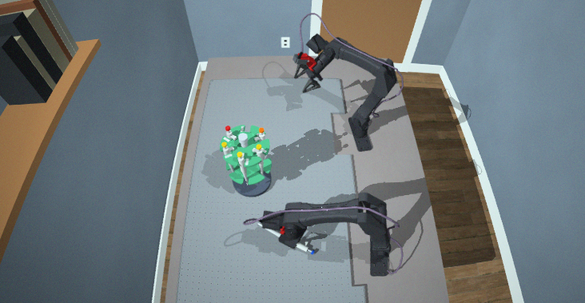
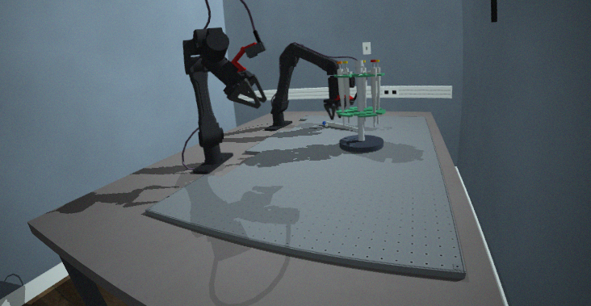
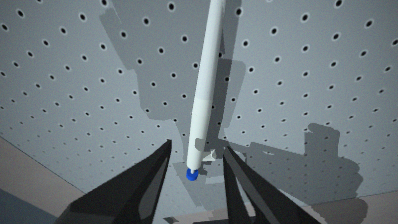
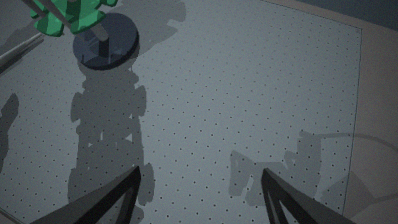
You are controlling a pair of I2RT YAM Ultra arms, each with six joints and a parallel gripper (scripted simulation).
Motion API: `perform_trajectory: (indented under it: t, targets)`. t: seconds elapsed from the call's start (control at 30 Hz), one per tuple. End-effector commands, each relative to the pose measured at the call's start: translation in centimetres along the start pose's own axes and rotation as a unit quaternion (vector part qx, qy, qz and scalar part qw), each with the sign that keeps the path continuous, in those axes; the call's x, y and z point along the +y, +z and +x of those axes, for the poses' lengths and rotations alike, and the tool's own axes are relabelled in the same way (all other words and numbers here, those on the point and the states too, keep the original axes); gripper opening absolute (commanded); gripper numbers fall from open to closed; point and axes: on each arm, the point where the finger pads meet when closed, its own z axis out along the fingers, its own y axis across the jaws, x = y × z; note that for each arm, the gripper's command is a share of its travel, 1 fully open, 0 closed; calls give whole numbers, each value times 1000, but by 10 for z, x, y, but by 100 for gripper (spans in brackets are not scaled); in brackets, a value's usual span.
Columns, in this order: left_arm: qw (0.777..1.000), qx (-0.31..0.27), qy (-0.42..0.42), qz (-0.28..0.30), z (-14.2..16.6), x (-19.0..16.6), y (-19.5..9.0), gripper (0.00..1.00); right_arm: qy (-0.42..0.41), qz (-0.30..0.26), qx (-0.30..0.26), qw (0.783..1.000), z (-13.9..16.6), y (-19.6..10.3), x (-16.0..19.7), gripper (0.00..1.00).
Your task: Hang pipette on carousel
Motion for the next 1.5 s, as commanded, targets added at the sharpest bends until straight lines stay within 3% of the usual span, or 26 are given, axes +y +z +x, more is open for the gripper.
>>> perform_trajectory:
  t: [0.0,0.7,0.83,0.87,1.47]
  targets:
    - [1000,-10,-6,-3,-4,8,-10,54,-11,8,-19,1000,-11,-6,-4,100]
    - [1000,-22,-5,-8,-5,8,-16,54,-11,8,-19,1000,-11,-6,-4,100]
    - [1000,-10,-4,-3,5,5,-6,54,-11,8,-19,1000,-11,-6,-4,100]
    - [1000,-29,-6,-11,-6,10,-16,54,-11,8,-19,1000,-11,-6,-4,100]
    - [999,-30,-5,-11,-8,9,-17,54,-11,8,-19,1000,-11,-6,-4,100]
